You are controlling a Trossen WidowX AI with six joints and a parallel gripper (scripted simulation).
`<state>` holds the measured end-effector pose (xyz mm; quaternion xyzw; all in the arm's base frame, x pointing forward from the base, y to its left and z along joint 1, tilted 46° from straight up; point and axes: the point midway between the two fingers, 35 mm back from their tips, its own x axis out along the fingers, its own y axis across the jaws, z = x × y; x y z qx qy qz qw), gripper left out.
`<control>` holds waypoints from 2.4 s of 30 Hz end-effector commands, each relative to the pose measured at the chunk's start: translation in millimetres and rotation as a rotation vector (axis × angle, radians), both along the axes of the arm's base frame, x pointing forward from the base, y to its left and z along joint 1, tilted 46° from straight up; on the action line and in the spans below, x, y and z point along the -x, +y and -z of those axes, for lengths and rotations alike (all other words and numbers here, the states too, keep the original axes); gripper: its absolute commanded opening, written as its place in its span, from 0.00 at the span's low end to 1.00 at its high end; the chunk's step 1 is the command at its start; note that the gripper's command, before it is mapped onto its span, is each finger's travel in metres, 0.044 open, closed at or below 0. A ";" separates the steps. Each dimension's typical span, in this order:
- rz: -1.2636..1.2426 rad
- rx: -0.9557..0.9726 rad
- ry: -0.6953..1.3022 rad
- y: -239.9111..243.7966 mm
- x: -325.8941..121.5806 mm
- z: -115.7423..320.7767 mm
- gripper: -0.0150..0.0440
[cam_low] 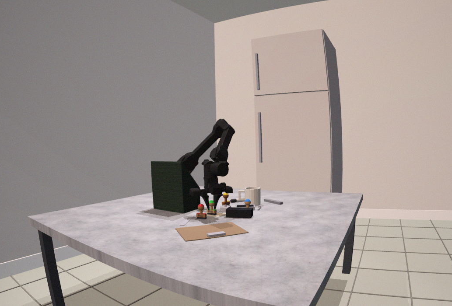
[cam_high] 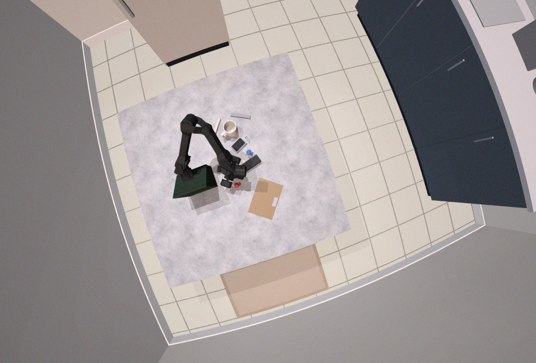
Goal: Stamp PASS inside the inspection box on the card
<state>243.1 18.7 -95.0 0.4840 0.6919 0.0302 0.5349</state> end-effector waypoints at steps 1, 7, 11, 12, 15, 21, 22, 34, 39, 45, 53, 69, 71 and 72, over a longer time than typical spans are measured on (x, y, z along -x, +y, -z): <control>-0.002 -0.005 -0.002 1.9 -0.5 0.3 0.25; -0.002 -0.005 -0.002 1.9 -0.5 0.3 0.25; -0.002 -0.005 -0.002 0.7 -0.5 -0.8 0.25; -0.002 -0.005 -0.002 0.3 -0.4 -1.2 0.25; -0.002 -0.005 -0.002 -0.7 -0.4 -2.2 0.25; -0.002 -0.004 -0.002 -2.9 -0.4 -4.2 0.25; -0.002 -0.004 -0.002 -3.3 -0.4 -4.5 0.25; -0.001 -0.002 -0.002 -12.5 -1.1 -12.3 0.25; -0.001 -0.001 -0.002 -18.4 -1.5 -17.5 0.25; -0.001 0.000 -0.002 -25.5 -1.5 -23.9 0.25; -0.001 0.001 -0.002 -34.9 -1.1 -33.0 0.25; -0.002 0.000 -0.003 -51.5 -4.3 -47.7 0.25; -0.002 0.000 -0.003 -54.3 -11.6 -46.6 0.25; -0.002 0.000 -0.004 -55.6 -15.2 -46.0 0.25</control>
